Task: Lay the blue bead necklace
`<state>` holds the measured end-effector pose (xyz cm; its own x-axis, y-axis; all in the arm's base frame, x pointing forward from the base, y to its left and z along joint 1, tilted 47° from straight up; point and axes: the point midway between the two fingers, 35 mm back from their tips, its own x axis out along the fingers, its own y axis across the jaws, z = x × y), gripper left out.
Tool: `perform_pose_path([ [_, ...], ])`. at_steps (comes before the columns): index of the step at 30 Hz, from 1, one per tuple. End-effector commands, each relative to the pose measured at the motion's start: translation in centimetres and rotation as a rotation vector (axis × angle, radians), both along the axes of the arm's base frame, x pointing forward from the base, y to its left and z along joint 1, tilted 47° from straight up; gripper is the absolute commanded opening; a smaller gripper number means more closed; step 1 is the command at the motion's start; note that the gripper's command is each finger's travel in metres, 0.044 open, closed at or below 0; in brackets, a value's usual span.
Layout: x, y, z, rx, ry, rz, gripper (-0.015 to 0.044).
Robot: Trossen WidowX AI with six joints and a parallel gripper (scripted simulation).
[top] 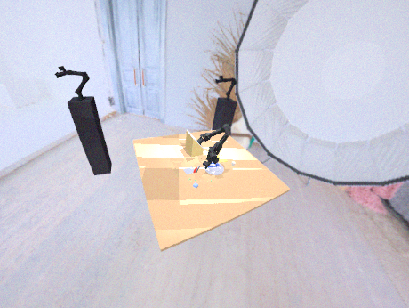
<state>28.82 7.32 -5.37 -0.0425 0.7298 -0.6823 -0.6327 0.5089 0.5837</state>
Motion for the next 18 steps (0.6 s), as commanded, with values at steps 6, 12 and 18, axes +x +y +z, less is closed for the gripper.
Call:
perform_pose_path([
  [6,0.4,0.0,2.6,0.017,-0.323,0.304,0.0282],
  [12,0.5,0.1,4.7,0.032,-0.572,0.538,0.0125],
  [18,0.5,0.1,4.7,0.032,-0.572,0.538,0.0120],
])
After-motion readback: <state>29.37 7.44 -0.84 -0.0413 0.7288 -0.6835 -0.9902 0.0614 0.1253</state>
